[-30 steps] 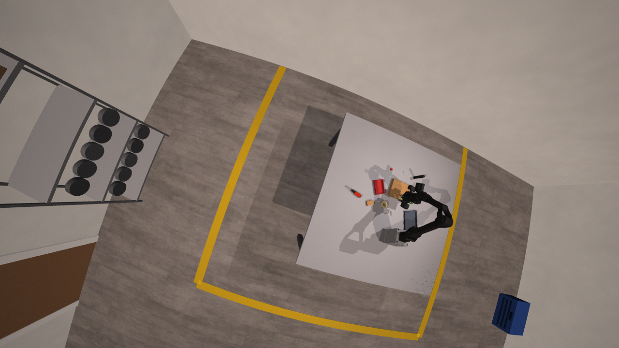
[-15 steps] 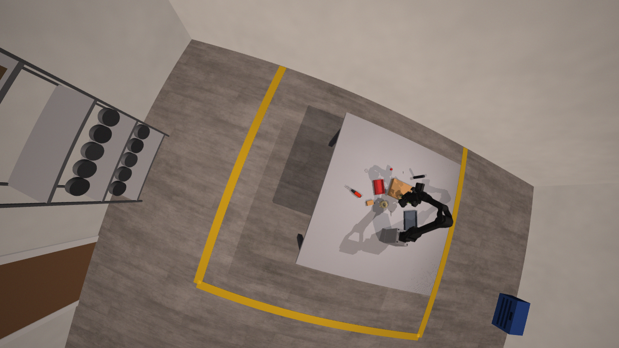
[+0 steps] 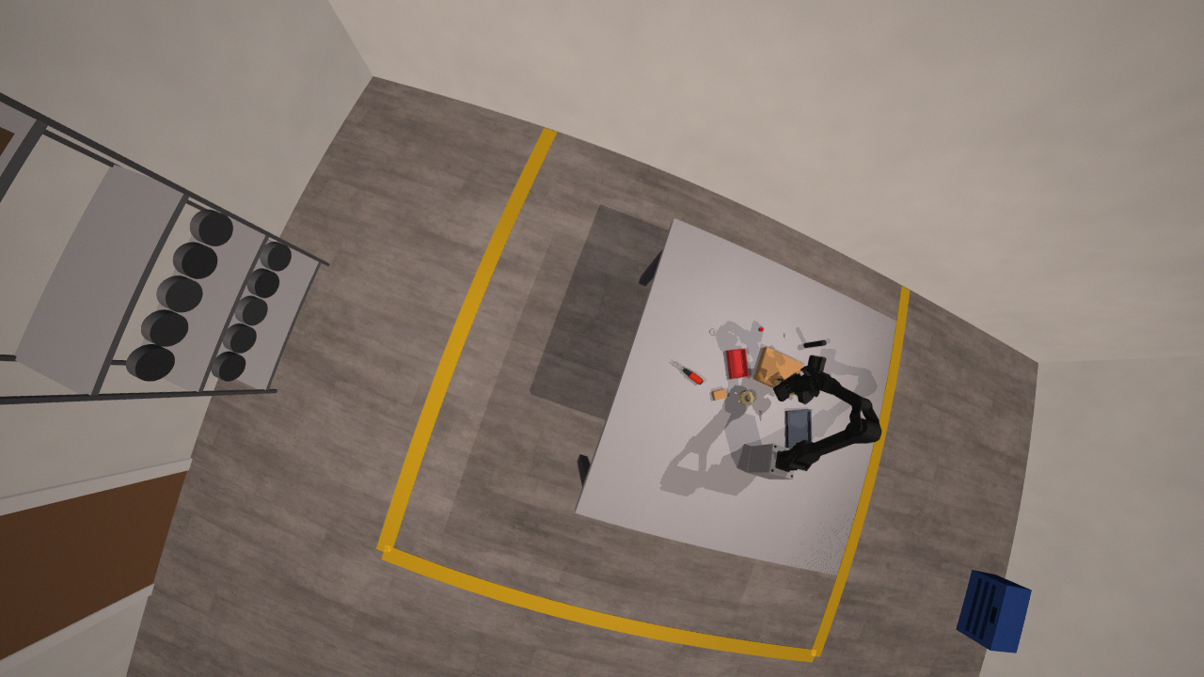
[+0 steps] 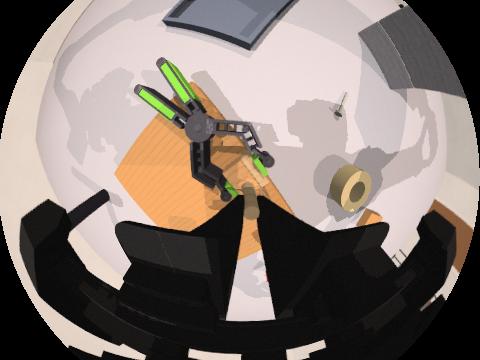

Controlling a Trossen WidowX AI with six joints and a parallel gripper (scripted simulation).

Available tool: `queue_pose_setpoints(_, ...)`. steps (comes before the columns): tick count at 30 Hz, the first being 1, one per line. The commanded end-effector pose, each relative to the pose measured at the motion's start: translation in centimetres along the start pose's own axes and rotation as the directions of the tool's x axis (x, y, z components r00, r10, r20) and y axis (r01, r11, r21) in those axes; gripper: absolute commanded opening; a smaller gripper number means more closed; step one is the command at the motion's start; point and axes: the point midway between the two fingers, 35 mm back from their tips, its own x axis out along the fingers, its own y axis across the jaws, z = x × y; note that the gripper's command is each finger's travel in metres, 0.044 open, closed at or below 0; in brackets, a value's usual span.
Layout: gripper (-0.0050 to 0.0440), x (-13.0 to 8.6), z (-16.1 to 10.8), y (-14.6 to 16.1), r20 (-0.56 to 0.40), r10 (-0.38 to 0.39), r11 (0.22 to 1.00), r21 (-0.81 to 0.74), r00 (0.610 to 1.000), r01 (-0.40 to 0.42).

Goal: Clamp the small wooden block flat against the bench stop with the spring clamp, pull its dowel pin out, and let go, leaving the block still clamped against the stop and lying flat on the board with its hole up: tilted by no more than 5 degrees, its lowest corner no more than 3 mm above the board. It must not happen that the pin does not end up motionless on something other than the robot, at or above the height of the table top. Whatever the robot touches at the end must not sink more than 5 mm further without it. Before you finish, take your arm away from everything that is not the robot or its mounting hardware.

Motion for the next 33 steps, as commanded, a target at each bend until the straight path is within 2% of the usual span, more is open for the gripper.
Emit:
queue_pose_setpoints(1,0.0,-0.21,-0.02,0.01,-0.001,0.001,1.0,0.006,1.0,-0.001)
queue_pose_setpoints(7,0.0,-0.22,-0.02,0.01,-0.001,0.001,1.0,-0.026,1.0,-0.001)
queue_pose_setpoints(19,0.0,-0.26,-0.02,0.01,-0.001,0.001,0.969,-0.246,1.0,-0.001)
queue_pose_setpoints(21,0.0,-0.26,-0.02,0.01,-0.001,0.001,0.969,-0.246,1.0,-0.001)
queue_pose_setpoints(33,0.0,-0.3,-0.02,0.01,-0.001,0.001,0.821,-0.571,1.0,-0.001)
